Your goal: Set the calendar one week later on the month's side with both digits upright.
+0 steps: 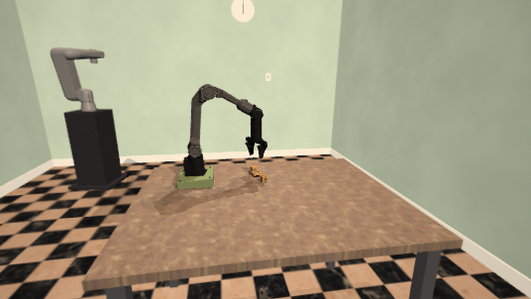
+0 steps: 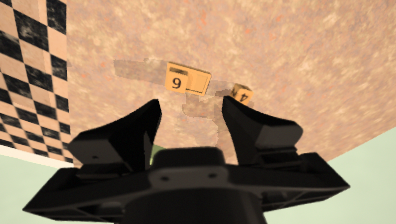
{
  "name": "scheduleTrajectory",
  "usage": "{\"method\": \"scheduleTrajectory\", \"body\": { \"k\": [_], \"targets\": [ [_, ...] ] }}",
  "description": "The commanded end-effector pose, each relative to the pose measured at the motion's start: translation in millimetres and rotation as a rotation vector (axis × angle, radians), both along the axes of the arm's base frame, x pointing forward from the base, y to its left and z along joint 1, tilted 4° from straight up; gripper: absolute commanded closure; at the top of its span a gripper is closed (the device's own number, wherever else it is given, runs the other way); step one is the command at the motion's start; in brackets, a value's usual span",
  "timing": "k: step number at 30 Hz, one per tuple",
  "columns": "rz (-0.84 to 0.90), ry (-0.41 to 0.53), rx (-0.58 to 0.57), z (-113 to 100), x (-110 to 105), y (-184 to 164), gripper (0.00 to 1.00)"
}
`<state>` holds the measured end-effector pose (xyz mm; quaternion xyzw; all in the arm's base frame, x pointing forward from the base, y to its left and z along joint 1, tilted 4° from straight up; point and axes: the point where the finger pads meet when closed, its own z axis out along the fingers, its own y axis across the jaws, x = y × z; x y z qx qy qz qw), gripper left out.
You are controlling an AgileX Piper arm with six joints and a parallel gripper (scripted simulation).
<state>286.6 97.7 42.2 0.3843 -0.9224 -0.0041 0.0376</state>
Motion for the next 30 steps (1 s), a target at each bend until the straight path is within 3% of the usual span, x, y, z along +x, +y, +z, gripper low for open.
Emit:
{"method": "scheduleTrajectory", "body": {
  "k": [1,8,15,16,30],
  "targets": [
    [-0.017,-0.007,-0.008,0.9,-0.7,0.9,0.0],
    [-0.25,-0.012,-0.024,0.6,-11.7,14.9,0.0],
    [-0.297,-0.013,-0.028,0.5,-13.7,17.4,0.0],
    [-0.296,-0.012,-0.028,0.5,-13.7,17.4,0.4],
    [-0.296,-0.012,-0.028,0.5,-13.7,17.4,0.4]
  ]
}}
